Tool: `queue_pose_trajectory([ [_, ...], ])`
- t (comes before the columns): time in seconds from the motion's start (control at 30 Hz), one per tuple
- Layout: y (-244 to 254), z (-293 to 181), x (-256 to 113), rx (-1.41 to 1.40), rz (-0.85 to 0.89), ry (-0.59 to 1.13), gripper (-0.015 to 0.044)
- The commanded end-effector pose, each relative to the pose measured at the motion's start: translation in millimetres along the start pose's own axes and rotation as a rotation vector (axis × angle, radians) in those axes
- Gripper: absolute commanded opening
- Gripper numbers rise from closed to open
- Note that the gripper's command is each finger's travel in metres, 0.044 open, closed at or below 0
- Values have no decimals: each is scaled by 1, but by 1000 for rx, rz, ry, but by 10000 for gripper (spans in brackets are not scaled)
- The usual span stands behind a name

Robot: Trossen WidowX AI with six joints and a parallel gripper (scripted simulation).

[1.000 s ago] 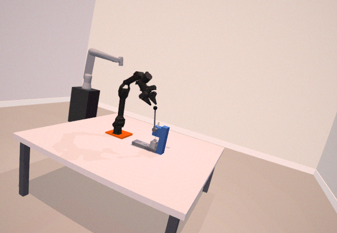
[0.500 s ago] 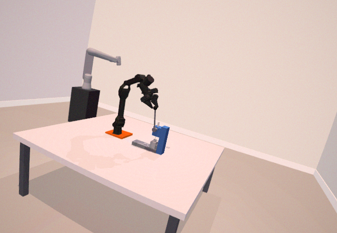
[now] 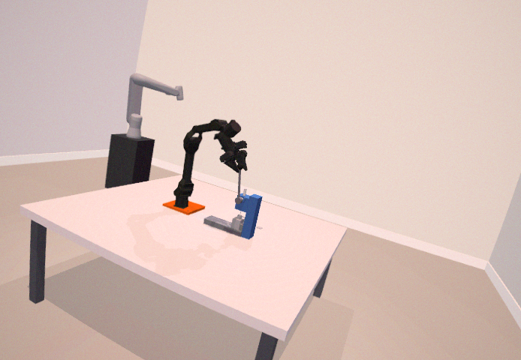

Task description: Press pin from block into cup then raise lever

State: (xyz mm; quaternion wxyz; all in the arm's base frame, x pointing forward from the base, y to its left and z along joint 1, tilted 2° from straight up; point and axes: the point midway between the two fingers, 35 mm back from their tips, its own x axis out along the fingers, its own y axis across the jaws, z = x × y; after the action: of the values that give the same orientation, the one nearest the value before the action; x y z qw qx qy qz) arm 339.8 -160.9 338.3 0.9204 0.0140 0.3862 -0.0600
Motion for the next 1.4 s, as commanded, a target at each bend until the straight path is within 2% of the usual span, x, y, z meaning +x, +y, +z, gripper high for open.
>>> queue_pose_trajectory([
  [0.0, 0, 0, 6, 5, -1, 0, 440],
  [0.1, 1, -1, 9, 6, -1, 0, 440],
  [0.6, 1, -1, 9, 6, -1, 0, 46],
  [0.77, 1, -1, 9, 6, -1, 0, 0],
  [1.37, 0, -6, 6, 6, -1, 1, 0],
])
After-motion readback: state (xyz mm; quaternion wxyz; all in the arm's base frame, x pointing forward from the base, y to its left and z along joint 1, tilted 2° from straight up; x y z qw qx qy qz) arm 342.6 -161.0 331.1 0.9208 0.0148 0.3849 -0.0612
